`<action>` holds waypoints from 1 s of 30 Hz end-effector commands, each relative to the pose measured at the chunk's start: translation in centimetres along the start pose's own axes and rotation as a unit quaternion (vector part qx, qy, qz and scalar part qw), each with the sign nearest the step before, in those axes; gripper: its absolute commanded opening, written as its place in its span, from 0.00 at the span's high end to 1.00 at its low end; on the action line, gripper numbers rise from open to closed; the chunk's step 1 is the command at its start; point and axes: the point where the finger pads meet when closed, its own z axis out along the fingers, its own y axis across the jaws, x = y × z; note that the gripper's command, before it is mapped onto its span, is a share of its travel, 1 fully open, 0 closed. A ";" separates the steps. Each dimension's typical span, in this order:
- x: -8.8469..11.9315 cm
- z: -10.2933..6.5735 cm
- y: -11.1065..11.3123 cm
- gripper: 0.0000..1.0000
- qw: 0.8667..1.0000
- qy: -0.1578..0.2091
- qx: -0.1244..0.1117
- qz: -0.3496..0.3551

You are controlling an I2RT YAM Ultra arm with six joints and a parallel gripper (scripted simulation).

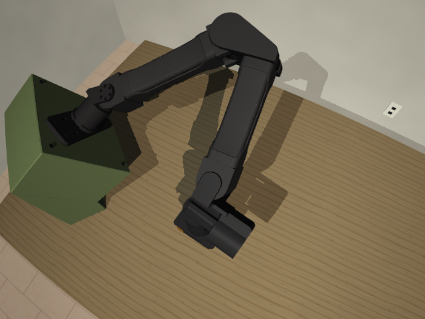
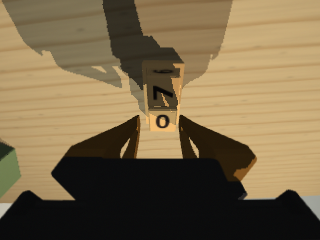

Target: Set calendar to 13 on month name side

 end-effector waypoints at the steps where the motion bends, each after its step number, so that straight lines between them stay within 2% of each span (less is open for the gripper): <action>1: 0.1 0.0 -0.5 0.55 1.000 0.002 0.009 -0.001; 11: 0.1 1.4 -0.5 0.55 1.000 0.002 0.009 -0.001; 30: 0.1 1.6 -0.5 0.55 1.000 0.002 0.009 -0.001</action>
